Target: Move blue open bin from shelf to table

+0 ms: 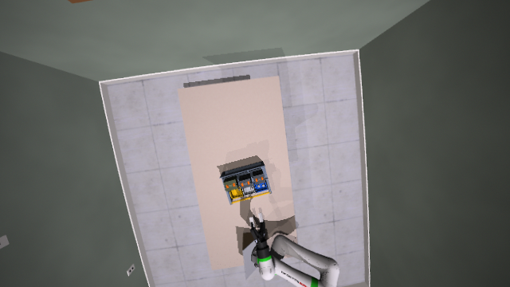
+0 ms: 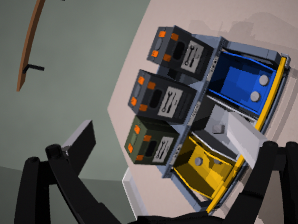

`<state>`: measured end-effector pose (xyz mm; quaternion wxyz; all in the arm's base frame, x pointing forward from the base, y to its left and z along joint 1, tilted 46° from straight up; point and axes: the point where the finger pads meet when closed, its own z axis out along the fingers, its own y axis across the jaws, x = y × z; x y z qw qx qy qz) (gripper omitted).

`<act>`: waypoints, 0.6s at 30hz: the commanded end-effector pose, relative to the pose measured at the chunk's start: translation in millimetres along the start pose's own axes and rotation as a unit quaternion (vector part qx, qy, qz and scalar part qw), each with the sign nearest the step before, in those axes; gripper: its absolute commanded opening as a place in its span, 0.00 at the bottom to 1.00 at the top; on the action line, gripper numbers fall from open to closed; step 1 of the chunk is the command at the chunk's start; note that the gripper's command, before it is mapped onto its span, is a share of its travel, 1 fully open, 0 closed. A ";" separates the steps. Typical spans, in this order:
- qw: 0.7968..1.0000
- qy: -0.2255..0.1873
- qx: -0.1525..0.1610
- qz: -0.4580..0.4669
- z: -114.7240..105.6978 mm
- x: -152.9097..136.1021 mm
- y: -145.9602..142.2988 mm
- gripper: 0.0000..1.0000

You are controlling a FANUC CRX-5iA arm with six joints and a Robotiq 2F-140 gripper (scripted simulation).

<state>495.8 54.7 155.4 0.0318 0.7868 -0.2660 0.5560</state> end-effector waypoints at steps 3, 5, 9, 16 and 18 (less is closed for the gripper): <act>1.000 0.001 0.005 0.000 -0.1 0.0 -0.1 1.00; 1.000 0.004 0.016 0.000 -0.1 -0.1 0.3 1.00; 1.000 0.007 0.026 0.000 -0.1 -0.2 0.7 1.00; 1.000 0.007 0.026 0.000 -0.1 -0.2 0.7 1.00; 1.000 0.007 0.026 0.000 -0.1 -0.2 0.7 1.00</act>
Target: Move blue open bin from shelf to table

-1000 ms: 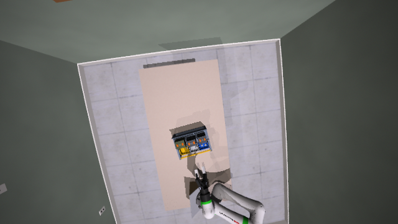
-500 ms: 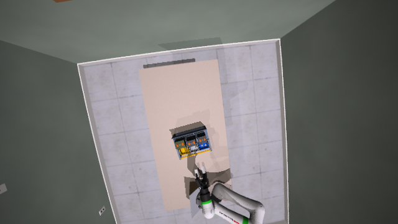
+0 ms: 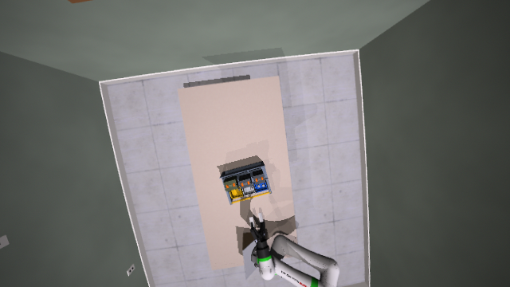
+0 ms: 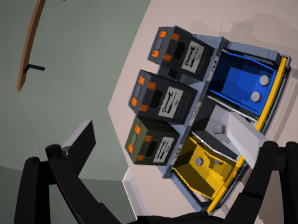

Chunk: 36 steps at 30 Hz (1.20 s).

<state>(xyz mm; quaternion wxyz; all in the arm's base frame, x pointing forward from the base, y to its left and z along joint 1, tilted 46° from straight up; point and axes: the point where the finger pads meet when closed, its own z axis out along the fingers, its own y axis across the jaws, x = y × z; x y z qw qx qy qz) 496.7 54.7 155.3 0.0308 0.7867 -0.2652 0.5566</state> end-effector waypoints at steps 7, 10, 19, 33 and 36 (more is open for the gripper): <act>1.000 0.006 0.025 0.000 -0.6 -0.3 0.9 1.00; 1.000 0.006 0.025 0.000 -0.6 -0.3 0.9 1.00; 1.000 0.001 0.006 0.000 0.2 0.1 -0.2 1.00; 1.000 0.006 0.025 0.000 -0.4 -0.2 0.8 1.00; 1.000 -0.005 -0.023 0.008 6.9 -4.5 5.5 1.00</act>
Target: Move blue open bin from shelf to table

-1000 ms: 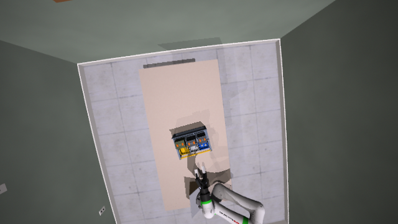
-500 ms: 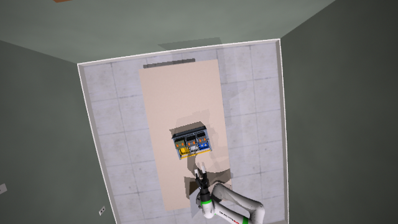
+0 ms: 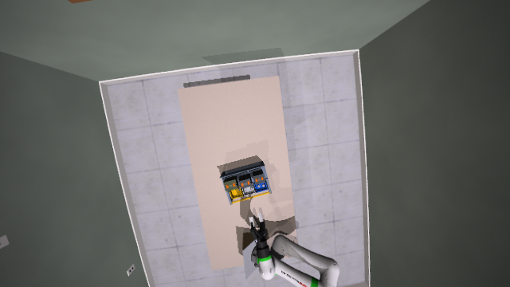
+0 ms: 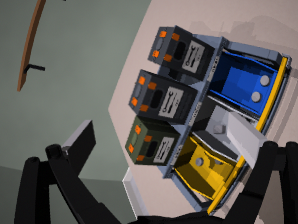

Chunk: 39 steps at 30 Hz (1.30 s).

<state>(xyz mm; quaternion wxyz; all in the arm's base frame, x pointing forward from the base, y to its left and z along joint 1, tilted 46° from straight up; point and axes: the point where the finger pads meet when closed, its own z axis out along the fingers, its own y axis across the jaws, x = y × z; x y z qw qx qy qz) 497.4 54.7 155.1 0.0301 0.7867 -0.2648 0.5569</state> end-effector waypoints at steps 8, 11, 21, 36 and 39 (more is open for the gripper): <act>0.992 -0.028 -0.121 0.037 32.0 -22.9 30.3 1.00; 0.992 -0.028 -0.121 0.037 32.0 -22.9 30.3 1.00; 0.967 -0.056 -0.238 0.074 67.1 -48.3 64.1 1.00; 0.944 -0.073 -0.307 0.095 87.7 -62.9 83.6 1.00; 0.926 -0.083 -0.353 0.109 101.6 -72.6 96.5 1.00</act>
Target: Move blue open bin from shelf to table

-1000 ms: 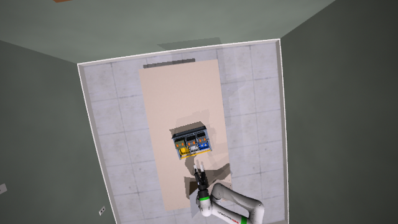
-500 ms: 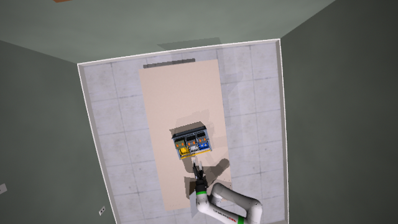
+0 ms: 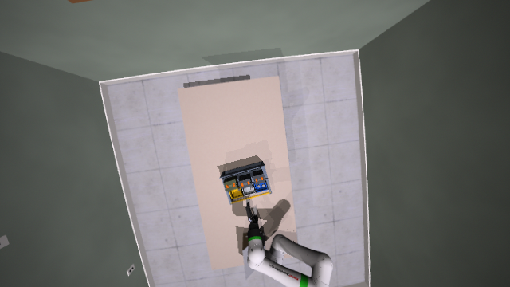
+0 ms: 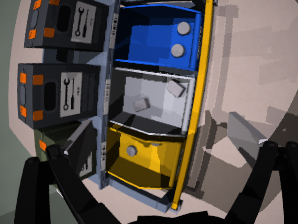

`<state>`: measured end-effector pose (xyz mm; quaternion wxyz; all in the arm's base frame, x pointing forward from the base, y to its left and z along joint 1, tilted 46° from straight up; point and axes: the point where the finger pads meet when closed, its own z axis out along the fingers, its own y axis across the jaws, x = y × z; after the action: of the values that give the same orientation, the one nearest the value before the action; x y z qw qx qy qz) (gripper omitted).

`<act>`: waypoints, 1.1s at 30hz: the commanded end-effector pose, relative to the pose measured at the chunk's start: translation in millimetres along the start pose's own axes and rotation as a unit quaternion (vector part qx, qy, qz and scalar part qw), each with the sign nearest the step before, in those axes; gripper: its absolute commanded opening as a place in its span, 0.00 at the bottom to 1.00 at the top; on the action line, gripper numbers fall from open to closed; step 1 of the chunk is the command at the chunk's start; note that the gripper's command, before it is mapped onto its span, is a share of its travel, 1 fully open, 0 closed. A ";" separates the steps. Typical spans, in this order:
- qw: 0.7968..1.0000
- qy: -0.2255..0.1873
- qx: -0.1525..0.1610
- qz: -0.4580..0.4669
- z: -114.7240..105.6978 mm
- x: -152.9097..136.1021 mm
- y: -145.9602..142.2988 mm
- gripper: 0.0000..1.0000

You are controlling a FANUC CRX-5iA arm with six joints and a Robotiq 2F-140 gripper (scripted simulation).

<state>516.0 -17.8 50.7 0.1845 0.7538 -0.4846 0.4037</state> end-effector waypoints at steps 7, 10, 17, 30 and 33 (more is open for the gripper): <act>0.997 -0.015 -0.072 0.019 28.7 -6.2 3.6 1.00; 0.997 -0.015 -0.072 0.019 28.7 -6.2 3.6 1.00; 0.979 -0.043 -0.191 0.056 19.3 -3.5 1.6 1.00; 0.972 -0.050 -0.220 0.065 17.4 -3.1 1.2 1.00; 0.960 -0.060 -0.264 0.078 14.7 -2.1 0.6 1.00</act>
<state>521.4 -28.3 37.0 0.2919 0.6828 -0.6157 0.2635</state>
